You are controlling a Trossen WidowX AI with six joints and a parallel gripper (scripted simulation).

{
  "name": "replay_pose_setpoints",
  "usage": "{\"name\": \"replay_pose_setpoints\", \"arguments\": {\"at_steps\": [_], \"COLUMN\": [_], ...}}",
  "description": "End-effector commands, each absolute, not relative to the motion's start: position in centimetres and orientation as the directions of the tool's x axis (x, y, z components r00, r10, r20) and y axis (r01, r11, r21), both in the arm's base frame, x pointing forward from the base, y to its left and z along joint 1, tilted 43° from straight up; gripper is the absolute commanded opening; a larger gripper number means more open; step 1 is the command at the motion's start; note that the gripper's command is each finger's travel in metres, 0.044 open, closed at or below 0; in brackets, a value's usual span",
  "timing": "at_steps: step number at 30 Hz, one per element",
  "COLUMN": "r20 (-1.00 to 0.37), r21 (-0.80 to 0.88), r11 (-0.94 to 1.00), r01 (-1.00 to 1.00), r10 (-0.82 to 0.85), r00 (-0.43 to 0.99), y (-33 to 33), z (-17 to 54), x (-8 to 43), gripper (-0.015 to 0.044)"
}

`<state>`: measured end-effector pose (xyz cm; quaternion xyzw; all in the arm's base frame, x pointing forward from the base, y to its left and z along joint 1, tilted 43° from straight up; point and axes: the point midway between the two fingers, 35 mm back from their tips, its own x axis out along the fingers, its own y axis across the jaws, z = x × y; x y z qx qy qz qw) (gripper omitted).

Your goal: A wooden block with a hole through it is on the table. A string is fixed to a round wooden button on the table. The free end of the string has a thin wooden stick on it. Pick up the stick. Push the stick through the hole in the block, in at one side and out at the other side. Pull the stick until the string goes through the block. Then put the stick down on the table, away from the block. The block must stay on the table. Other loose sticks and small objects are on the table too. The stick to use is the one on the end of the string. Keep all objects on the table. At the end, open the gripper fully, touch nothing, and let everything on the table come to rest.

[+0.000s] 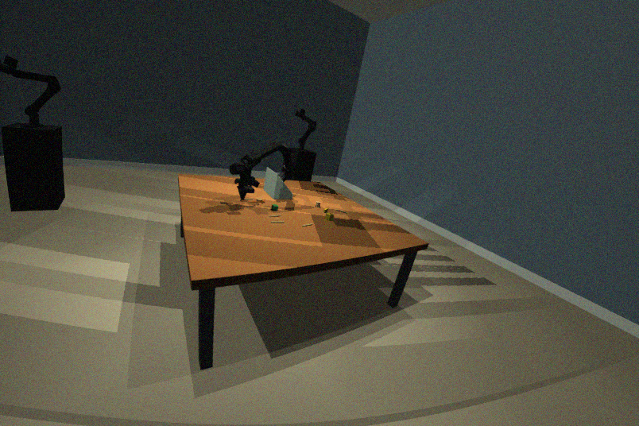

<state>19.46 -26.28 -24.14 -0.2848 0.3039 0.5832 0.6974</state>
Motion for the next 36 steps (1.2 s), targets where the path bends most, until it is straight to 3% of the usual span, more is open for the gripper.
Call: {"name": "replay_pose_setpoints", "arguments": {"at_steps": [1,36], "r20": [-0.757,-0.753], "r21": [-0.046,-0.048], "r11": [0.163,0.163], "r01": [-0.986,-0.985], "r10": [0.638,0.642], "r00": [0.141,0.143], "y": [-26.1,-23.2], "z": [-24.2,-25.2], "x": [19.9,23.6], "gripper": [0.0000,0.0000]}}
